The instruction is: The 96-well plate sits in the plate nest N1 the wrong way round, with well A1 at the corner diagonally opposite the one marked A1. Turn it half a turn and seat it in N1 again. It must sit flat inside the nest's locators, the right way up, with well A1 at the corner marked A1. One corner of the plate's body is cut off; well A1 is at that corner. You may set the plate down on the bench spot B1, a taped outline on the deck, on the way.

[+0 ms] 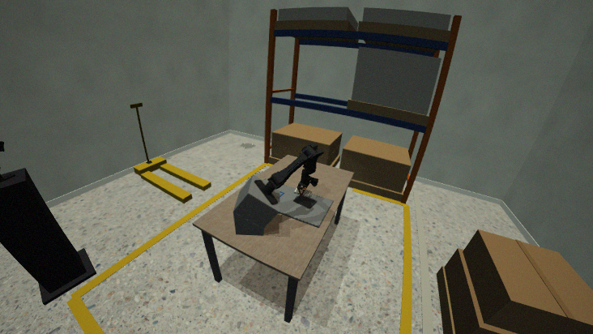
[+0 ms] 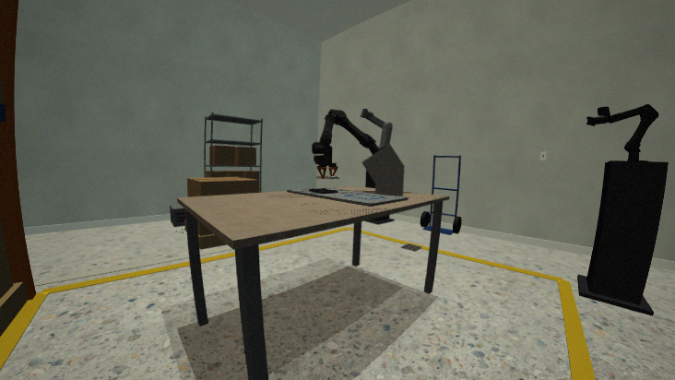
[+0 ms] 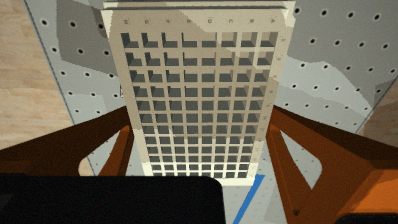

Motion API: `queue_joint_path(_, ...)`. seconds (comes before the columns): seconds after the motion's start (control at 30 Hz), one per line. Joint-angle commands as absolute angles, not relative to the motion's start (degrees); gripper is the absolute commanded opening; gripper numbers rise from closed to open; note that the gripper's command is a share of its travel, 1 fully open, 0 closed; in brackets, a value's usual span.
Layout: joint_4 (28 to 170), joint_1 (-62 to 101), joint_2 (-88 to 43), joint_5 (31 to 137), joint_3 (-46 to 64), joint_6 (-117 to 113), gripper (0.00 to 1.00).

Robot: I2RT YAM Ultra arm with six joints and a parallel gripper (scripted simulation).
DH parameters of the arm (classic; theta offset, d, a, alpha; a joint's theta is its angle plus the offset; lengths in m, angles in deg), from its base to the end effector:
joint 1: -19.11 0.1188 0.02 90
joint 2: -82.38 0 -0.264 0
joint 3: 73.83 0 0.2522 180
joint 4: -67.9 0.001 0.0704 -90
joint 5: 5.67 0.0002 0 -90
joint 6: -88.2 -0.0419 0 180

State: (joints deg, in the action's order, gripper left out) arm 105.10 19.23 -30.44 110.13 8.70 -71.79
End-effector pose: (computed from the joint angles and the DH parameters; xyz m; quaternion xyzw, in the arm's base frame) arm 0.3814 -0.0164 0.1350 0.5832 0.7588 -0.0700 0.2815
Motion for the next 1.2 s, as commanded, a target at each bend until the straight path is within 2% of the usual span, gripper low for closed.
queue_joint_path(0.0,104.24,20.37,-29.94,111.22,8.83,-67.45,0.00)
queue_joint_path(1.17,99.25,33.70,-36.77,115.78,3.61,-81.77,0.00)
